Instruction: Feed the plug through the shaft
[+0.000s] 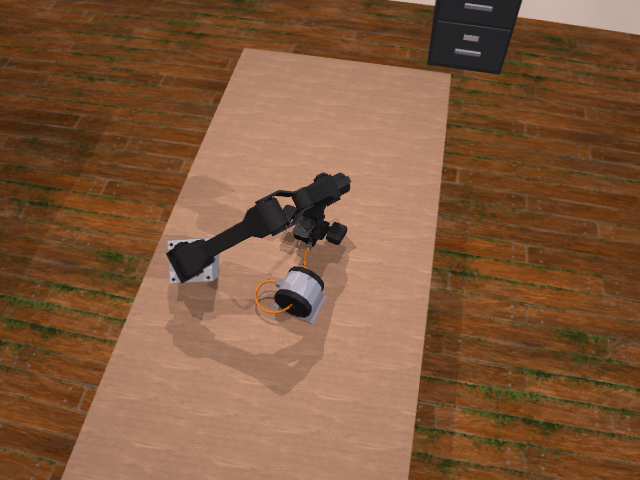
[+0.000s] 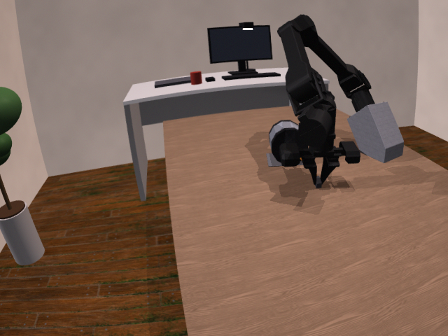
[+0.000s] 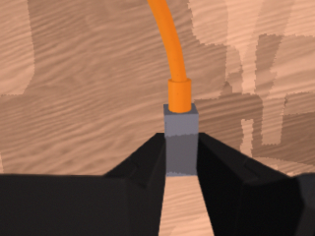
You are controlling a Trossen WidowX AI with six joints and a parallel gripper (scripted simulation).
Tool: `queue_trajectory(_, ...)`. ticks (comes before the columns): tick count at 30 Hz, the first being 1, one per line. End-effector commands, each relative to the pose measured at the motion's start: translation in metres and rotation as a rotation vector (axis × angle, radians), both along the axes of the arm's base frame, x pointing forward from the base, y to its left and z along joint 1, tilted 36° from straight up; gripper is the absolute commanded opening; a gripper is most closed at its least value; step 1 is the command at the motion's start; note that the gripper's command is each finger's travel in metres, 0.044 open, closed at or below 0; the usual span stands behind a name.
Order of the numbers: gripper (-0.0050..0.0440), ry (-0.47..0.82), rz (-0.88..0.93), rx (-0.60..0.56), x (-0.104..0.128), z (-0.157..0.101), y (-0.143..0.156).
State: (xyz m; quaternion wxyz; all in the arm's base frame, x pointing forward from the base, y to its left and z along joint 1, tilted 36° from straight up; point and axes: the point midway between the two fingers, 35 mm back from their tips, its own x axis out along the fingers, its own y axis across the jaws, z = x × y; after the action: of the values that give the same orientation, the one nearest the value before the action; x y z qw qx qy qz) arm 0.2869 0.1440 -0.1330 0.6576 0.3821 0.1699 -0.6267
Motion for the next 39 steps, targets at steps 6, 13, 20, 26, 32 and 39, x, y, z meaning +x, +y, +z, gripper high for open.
queue_trajectory(6,0.0000,0.003,-0.003,-0.002,0.0005,-0.0008,-0.0006)
queue_trajectory(13,0.0096,0.000,-0.002,0.000,0.0008,-0.0005,-0.0002)
queue_trajectory(20,0.0160,0.000,-0.002,0.000,0.0009,-0.0005,-0.0004)
queue_trajectory(26,0.0160,0.002,-0.003,-0.001,0.0029,-0.0011,-0.0045)
queue_trajectory(32,0.0125,0.002,-0.003,0.000,0.0018,-0.0012,-0.0027)
queue_trajectory(39,0.0078,0.002,-0.003,0.000,0.0018,-0.0012,-0.0027)
